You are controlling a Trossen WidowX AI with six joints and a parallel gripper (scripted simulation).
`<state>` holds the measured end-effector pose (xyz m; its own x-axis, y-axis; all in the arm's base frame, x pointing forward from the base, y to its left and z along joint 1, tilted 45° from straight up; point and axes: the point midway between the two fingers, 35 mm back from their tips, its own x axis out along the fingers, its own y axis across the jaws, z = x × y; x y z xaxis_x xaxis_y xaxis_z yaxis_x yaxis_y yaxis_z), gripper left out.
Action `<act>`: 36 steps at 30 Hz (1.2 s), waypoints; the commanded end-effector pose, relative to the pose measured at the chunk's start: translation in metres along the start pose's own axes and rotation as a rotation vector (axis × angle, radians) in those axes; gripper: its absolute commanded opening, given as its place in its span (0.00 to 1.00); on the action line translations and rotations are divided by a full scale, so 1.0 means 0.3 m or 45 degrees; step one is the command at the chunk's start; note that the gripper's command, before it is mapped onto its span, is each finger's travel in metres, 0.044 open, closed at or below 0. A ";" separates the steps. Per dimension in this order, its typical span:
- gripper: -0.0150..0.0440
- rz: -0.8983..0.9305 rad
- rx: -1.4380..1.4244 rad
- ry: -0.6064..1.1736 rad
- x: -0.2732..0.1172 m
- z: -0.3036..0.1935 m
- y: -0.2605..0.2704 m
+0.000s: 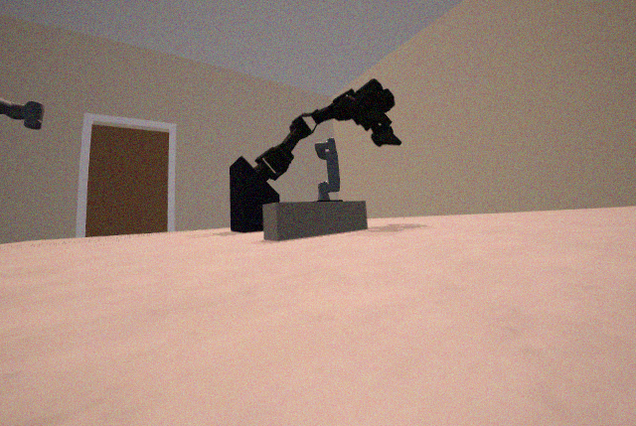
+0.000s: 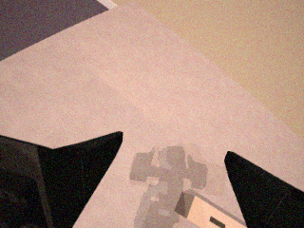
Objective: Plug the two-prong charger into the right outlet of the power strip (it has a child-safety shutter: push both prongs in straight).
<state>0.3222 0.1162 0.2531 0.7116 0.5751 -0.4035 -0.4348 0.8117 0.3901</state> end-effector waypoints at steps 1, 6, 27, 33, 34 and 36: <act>1.00 0.001 -0.014 0.139 0.039 -0.096 -0.043; 1.00 0.011 -0.027 0.294 0.069 -0.203 -0.089; 1.00 0.215 0.019 0.851 0.064 -0.622 -0.182; 1.00 0.296 0.056 0.958 0.038 -0.712 -0.188; 1.00 0.311 0.063 0.974 0.033 -0.726 -0.188; 1.00 0.341 0.079 1.005 0.022 -0.754 -0.187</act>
<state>0.2393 0.0978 0.0510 0.0418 0.6527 -0.7564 -0.4957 0.6709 0.5515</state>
